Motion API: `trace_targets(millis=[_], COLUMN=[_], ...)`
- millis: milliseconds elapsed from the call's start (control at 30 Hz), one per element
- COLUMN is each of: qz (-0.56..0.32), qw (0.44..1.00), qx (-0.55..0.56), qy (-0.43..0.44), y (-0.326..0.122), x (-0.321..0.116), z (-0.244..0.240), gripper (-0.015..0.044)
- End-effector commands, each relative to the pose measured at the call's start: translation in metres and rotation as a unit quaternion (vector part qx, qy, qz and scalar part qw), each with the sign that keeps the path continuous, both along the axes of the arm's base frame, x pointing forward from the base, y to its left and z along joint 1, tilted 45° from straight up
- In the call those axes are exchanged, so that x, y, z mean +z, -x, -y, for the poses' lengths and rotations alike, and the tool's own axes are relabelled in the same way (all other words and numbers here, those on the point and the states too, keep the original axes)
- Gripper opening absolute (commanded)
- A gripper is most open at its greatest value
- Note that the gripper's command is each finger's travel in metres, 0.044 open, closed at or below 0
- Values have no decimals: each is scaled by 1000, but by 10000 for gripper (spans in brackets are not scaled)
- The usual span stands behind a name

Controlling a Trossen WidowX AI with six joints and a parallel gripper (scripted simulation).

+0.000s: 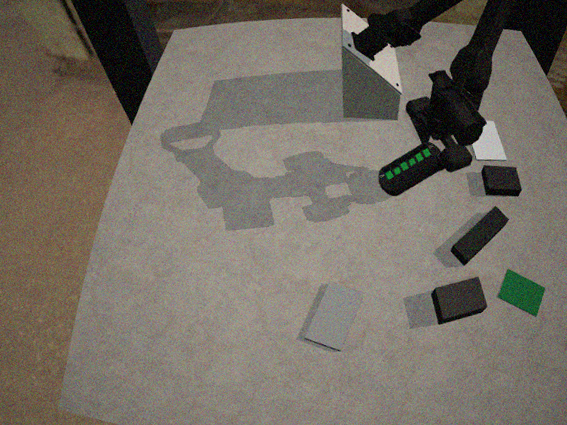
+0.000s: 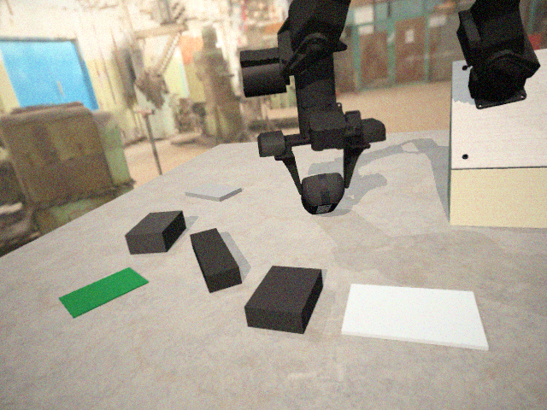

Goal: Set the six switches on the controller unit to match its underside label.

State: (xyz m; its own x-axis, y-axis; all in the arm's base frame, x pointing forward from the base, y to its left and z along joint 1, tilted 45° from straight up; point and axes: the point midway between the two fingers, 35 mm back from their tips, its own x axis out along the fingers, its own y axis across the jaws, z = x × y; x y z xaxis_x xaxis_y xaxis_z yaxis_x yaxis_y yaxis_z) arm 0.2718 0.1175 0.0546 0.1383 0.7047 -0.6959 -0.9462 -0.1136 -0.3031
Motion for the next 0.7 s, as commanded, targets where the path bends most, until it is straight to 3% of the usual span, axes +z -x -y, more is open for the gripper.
trace_targets(millis=[0, 667], qz=[-7, -7], qw=[1000, 1000], qx=[-6, -6], qy=[7, 6], y=[3, 3], x=[-4, -7], z=[-1, -16], gripper=[338, 338])
